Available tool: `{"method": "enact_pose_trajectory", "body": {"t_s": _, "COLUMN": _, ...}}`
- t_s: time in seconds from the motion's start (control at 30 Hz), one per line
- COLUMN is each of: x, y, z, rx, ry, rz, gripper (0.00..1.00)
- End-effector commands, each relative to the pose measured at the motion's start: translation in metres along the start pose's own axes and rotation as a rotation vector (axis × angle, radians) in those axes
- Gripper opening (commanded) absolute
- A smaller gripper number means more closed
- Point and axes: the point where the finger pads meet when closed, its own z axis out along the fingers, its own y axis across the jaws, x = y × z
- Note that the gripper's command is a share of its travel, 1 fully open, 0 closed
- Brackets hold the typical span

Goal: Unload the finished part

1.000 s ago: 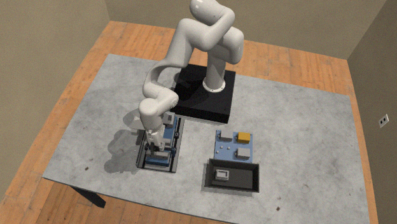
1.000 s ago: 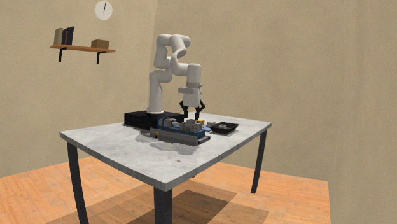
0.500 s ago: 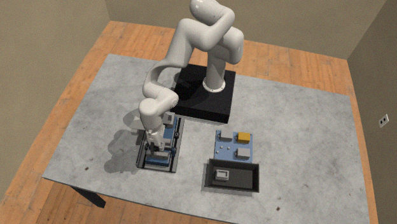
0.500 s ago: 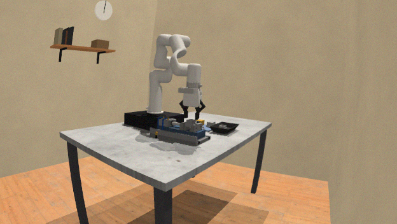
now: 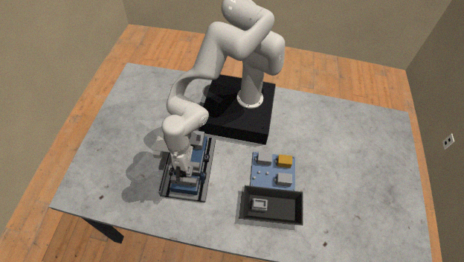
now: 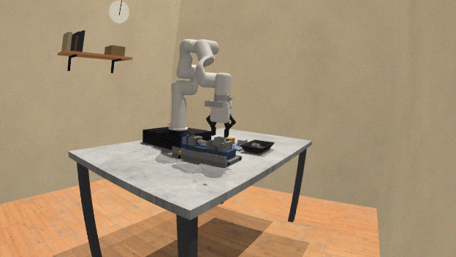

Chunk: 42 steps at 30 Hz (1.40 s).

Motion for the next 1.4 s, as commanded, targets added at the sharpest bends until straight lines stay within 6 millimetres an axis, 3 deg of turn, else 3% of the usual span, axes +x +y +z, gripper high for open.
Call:
{"method": "enact_pose_trajectory", "body": {"t_s": 0.0, "x": 0.001, "y": -0.001, "z": -0.001, "rx": 0.004, "ry": 0.002, "rz": 0.000, "gripper": 0.69}}
{"method": "enact_pose_trajectory", "body": {"t_s": 1.37, "x": 0.001, "y": -0.001, "z": 0.012, "rx": 0.004, "ry": 0.002, "rz": 0.000, "gripper": 0.69}}
